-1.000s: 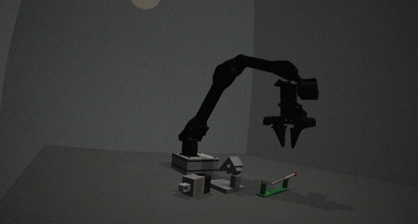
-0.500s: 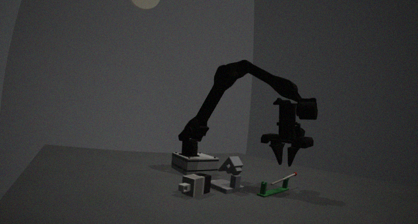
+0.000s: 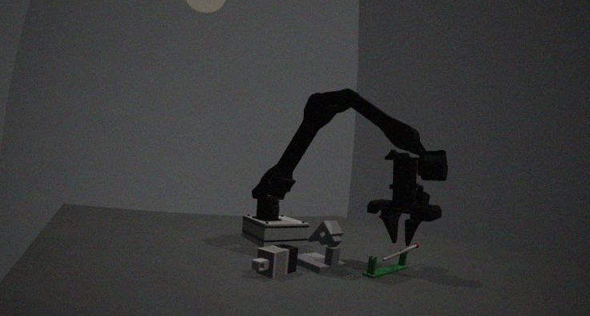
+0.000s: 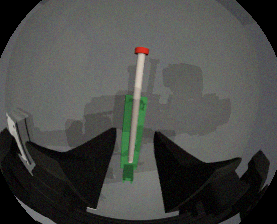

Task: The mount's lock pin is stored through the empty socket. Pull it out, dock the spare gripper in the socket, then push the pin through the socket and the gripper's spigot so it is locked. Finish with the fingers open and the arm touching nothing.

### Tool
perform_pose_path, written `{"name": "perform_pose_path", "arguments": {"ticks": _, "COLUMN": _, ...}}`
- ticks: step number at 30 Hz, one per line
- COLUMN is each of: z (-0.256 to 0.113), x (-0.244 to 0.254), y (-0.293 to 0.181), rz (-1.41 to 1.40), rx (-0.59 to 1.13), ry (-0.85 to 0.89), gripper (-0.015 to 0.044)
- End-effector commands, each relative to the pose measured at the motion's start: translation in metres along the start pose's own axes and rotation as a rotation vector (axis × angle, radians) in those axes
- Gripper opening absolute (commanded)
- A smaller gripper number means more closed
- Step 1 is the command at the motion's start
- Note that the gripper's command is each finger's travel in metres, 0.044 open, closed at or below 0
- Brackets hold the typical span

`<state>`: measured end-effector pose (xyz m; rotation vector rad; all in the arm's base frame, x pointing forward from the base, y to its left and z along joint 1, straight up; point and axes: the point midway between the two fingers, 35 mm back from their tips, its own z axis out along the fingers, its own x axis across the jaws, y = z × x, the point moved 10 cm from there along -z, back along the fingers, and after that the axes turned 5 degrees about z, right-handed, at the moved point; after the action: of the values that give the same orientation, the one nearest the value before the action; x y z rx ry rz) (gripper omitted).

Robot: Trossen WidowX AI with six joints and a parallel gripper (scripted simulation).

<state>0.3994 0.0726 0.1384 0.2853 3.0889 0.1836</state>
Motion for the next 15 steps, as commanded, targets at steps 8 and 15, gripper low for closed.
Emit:
{"name": "perform_pose_path", "arguments": {"ticks": 8, "z": 0.019, "x": 0.001, "y": -0.003, "rz": -0.003, "rx": 0.005, "ry": 0.005, "gripper": 0.0180}}
{"name": "perform_pose_path", "arguments": {"ticks": 15, "z": 0.031, "x": 0.000, "y": -0.005, "rz": -0.003, "rx": 0.005, "ry": 0.005, "gripper": 0.0180}}
